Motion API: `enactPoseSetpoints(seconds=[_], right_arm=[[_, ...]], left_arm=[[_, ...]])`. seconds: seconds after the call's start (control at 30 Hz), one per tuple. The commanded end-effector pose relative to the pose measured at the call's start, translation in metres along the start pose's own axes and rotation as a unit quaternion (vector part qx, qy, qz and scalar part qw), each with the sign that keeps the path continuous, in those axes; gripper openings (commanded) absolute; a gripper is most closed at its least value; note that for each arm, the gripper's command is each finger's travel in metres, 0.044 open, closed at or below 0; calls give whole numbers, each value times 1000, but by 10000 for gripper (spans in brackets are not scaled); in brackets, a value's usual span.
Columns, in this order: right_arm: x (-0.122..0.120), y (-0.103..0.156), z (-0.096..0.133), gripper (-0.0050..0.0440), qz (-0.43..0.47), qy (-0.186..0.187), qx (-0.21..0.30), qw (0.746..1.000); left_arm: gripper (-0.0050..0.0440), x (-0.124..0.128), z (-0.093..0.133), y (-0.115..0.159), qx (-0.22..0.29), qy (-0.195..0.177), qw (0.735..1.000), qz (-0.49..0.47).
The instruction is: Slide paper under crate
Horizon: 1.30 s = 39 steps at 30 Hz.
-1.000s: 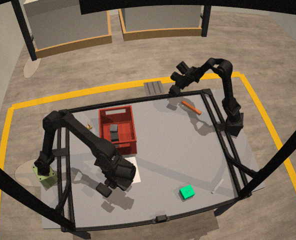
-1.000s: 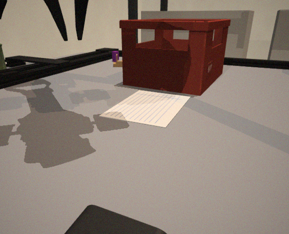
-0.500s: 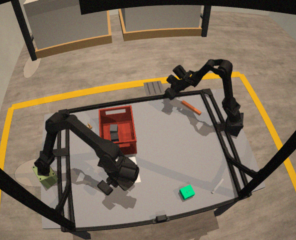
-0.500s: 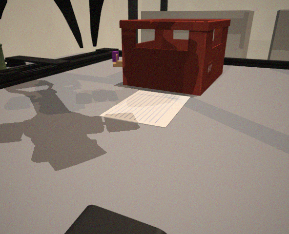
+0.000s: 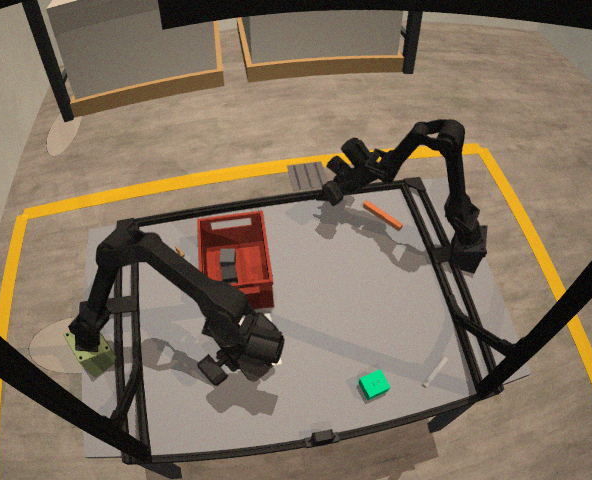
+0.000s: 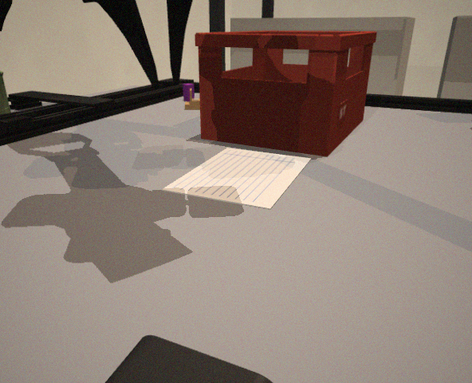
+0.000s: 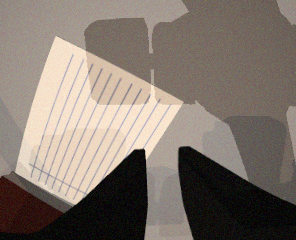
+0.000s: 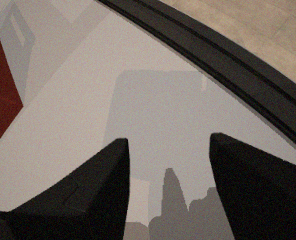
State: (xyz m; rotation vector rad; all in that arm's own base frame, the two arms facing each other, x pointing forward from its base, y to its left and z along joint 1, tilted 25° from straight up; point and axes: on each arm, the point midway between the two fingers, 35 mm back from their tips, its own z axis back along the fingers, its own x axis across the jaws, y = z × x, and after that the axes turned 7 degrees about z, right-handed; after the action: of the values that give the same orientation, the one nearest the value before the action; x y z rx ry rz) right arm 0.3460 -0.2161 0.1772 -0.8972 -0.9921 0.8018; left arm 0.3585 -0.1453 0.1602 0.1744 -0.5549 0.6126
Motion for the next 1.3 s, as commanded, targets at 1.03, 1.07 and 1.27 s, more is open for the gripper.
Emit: enactPoseSetpoints(seconds=[1.03,1.07,1.27], right_arm=[[119,3,-3,150,-147,-143,-65,977],[123,3,-3,150,-153,-148,-66,975],[146,4,3,150,-186,-182,-72,963]], left_arm=[[60,33,-25,11,100,-38,984,-139],[60,34,-26,12,103,-39,983,-144],[60,41,-30,15,122,-43,977,-172]])
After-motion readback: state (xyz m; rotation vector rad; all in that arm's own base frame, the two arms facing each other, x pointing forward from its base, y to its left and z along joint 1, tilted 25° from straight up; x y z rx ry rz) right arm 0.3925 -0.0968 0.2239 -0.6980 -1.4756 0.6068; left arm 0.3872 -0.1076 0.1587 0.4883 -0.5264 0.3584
